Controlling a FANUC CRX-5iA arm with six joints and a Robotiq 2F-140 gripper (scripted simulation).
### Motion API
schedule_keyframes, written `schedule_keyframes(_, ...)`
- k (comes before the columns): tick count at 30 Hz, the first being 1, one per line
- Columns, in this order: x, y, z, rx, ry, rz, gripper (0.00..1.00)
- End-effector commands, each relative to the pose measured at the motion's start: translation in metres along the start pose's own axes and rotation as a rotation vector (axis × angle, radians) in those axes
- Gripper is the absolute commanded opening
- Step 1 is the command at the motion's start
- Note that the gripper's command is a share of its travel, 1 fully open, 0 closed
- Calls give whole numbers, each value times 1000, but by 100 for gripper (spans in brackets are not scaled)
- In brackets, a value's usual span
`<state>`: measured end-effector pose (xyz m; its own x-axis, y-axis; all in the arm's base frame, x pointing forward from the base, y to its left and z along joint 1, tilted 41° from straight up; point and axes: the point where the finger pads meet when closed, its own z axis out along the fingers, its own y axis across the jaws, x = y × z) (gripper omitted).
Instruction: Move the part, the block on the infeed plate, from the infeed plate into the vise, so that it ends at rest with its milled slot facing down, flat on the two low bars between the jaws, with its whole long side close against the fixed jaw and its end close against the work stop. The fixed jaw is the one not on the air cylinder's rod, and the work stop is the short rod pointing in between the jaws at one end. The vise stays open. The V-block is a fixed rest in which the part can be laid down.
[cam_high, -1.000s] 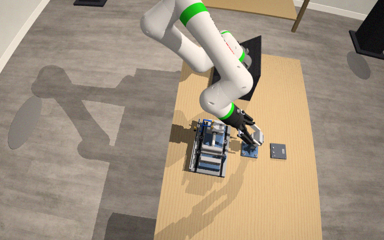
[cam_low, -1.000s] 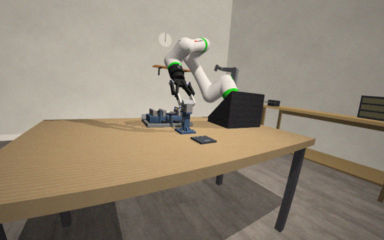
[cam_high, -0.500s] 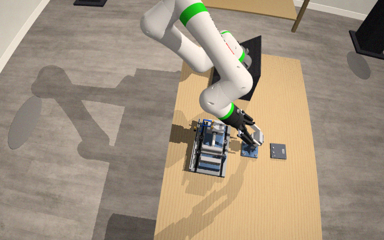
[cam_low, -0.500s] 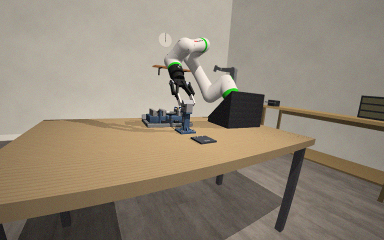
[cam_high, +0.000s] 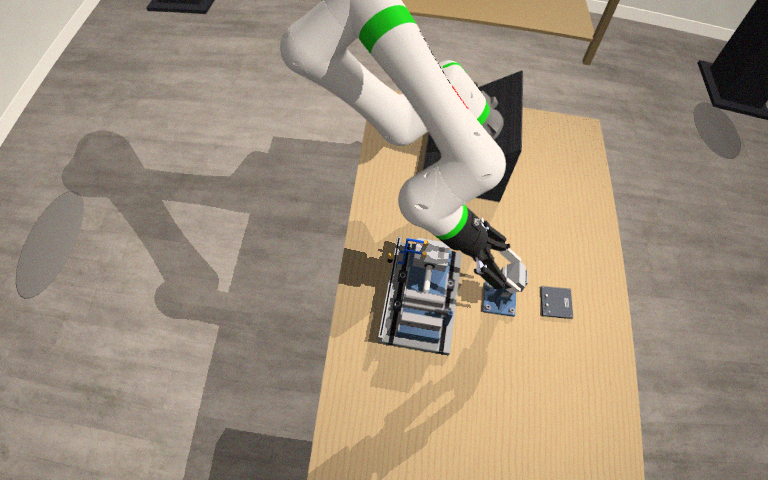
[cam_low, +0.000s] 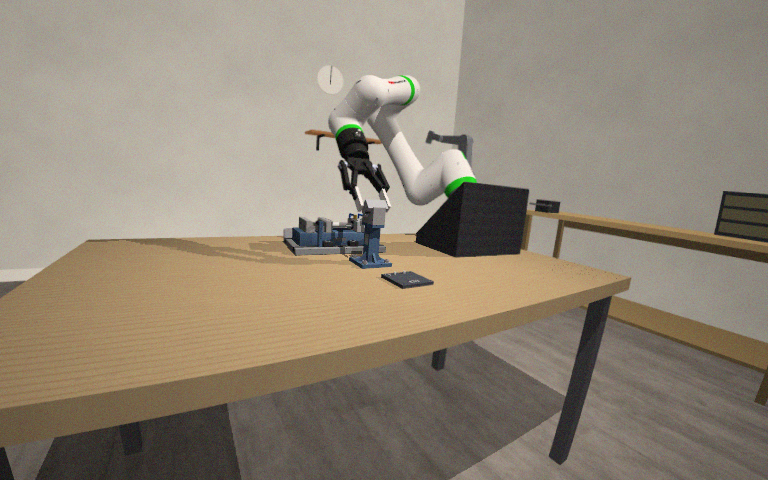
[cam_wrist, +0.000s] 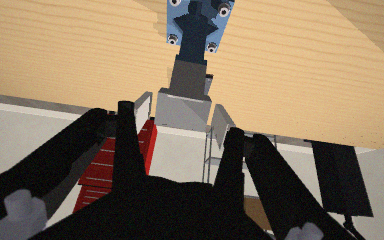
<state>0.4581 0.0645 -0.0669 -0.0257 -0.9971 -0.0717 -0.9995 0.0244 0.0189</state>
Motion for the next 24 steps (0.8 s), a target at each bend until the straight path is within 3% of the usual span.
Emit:
schedule_keyframes(1,0,0,0,0,0,0,51)
schedule_keyframes(19,0,0,0,0,0,0,51)
schedule_keyframes(20,0,0,0,0,0,0,0)
schedule_keyframes(24,0,0,0,0,0,0,0)
